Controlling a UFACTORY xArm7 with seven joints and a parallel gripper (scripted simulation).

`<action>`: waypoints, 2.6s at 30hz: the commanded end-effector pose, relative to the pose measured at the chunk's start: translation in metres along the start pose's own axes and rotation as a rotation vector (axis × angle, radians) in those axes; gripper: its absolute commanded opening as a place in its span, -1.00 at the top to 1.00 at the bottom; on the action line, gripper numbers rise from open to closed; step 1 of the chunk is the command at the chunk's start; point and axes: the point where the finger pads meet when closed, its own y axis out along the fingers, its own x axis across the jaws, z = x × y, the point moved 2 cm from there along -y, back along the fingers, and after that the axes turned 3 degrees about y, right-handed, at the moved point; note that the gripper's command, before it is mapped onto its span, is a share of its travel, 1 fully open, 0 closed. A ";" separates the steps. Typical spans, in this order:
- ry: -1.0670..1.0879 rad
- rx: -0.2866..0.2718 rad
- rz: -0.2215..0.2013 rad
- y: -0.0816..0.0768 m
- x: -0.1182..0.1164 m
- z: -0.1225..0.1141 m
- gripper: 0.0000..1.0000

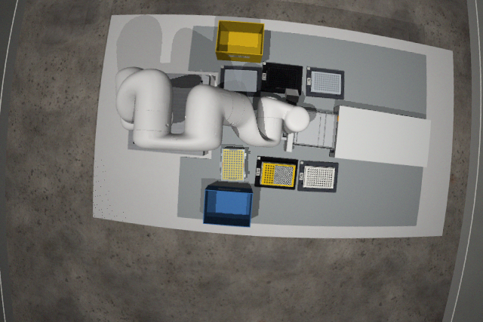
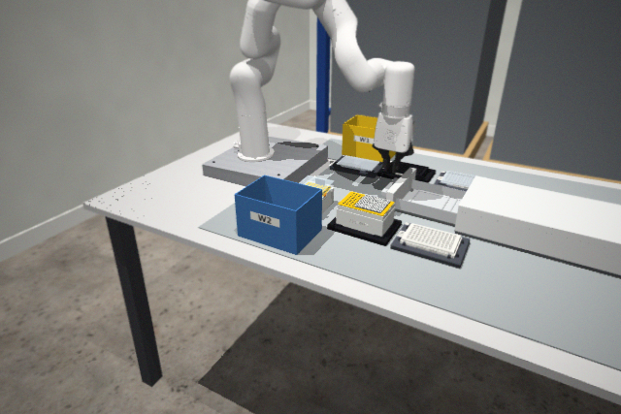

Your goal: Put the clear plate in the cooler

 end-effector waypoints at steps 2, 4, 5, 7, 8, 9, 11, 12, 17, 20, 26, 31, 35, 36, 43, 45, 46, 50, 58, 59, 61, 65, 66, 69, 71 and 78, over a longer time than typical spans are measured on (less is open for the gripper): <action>0.000 0.001 -0.003 -0.009 0.001 0.000 0.58; 0.000 0.001 -0.004 -0.012 0.001 0.000 0.58; 0.000 0.001 -0.004 -0.014 0.001 0.000 0.58; 0.000 0.001 -0.004 -0.017 0.001 0.000 0.58; 0.000 0.001 -0.004 -0.019 0.001 0.000 0.58; 0.000 0.001 -0.004 -0.020 0.001 0.000 0.58; 0.000 0.001 -0.004 -0.024 0.001 0.000 0.58; 0.000 0.001 -0.004 -0.025 0.001 0.000 0.58; 0.000 0.001 -0.004 -0.030 0.001 0.000 0.58; 0.000 0.001 -0.004 -0.035 0.001 0.000 0.58; 0.000 0.001 -0.004 -0.045 0.001 0.000 0.58; 0.000 0.001 -0.004 -0.050 0.001 0.000 0.58; 0.000 0.001 -0.004 -0.050 0.001 0.000 0.58; 0.000 0.001 -0.004 -0.050 0.001 0.000 0.58; 0.133 0.001 -0.004 -0.051 0.013 0.016 -1.00; 0.200 0.001 -0.004 -0.051 0.020 0.024 -1.00; 0.233 0.001 -0.004 -0.051 0.023 0.028 -1.00; 0.300 0.001 -0.004 -0.051 0.029 0.036 -1.00; 0.567 0.002 -0.003 -0.052 0.054 0.067 -1.00; 0.600 0.002 -0.003 -0.052 0.057 0.071 -1.00; 0.667 0.002 -0.003 -0.052 0.063 0.079 -1.00; 0.800 0.003 -0.003 -0.052 0.075 0.094 -1.00; 0.800 0.003 -0.003 -0.052 0.075 0.094 -1.00; 0.867 0.003 -0.003 -0.052 0.082 0.102 -1.00; 0.933 0.003 -0.003 -0.053 0.088 0.110 -1.00; 1.167 0.004 -0.003 -0.053 0.110 0.138 -1.00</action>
